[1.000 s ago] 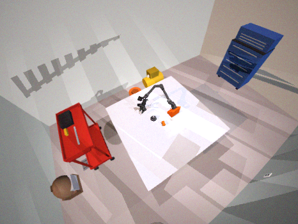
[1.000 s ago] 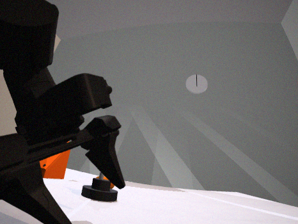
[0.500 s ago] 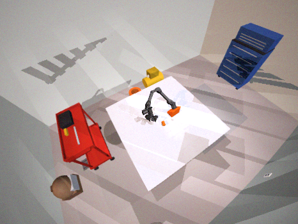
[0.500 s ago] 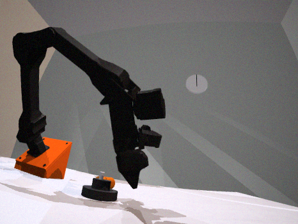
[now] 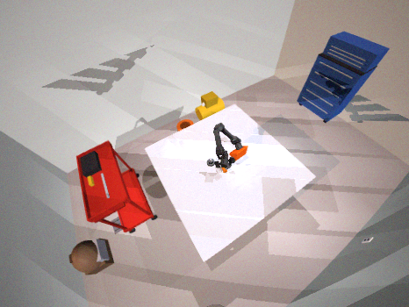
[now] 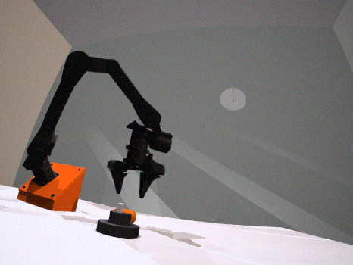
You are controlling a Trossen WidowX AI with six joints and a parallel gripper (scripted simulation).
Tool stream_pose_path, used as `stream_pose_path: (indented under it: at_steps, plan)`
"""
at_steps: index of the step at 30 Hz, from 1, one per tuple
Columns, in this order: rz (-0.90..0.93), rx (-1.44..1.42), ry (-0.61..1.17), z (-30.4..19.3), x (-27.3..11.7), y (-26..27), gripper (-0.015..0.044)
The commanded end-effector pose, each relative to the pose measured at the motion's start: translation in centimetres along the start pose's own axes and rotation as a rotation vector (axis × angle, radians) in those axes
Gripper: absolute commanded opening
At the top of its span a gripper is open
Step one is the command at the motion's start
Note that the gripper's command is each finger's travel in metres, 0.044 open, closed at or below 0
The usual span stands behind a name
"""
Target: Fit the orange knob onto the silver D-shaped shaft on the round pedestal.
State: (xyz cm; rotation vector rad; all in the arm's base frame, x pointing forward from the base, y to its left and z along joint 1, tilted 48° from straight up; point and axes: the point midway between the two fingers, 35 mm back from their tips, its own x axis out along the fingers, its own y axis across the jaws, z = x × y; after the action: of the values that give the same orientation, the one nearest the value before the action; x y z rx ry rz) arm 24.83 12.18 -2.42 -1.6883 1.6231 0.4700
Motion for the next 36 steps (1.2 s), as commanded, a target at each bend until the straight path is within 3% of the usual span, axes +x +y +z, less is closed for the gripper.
stream_pose_path:
  at_steps: [1,36]
  plan:
    - [-0.019,-0.022,0.029,-0.2,0.0,0.2,0.0440]
    - [-0.020,-0.022,0.031,-0.5,6.3,0.1,0.0440]
